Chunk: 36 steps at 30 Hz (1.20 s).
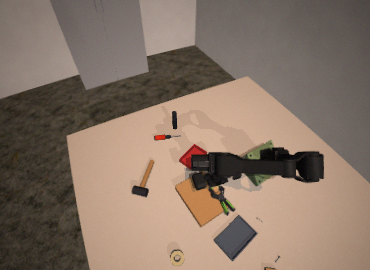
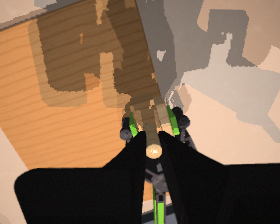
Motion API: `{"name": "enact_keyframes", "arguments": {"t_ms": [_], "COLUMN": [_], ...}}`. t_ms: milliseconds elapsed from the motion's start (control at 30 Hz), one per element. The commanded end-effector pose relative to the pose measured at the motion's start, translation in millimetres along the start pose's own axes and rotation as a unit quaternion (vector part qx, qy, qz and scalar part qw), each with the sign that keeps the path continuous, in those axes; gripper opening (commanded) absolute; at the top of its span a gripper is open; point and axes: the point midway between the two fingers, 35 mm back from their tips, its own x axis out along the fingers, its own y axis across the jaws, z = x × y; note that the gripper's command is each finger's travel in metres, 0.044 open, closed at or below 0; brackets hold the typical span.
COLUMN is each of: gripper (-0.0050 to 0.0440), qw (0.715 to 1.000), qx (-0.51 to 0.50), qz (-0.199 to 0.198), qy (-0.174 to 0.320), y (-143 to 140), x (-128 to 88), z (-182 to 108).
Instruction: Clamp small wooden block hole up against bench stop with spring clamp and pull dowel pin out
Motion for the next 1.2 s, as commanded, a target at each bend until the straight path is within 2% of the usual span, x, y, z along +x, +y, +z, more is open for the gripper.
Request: {"name": "enact_keyframes", "arguments": {"t_ms": [0, 500, 867, 1167], "gripper": [0.0, 0.0, 0.0, 0.0], "qw": [0.998, 0.98, 0.98, 0.989], "qx": [0.063, 0.197, 0.199, 0.15], "qz": [0.002, 0.002, 0.002, 0.002], "qy": [0.0, 0.0, 0.0, 0.0], "y": [0.4, 0.4, 0.5, 0.5], "x": [-2.0, -2.4, -2.6, -2.9], "z": [-0.1, -0.1, -0.1, -0.1]}}
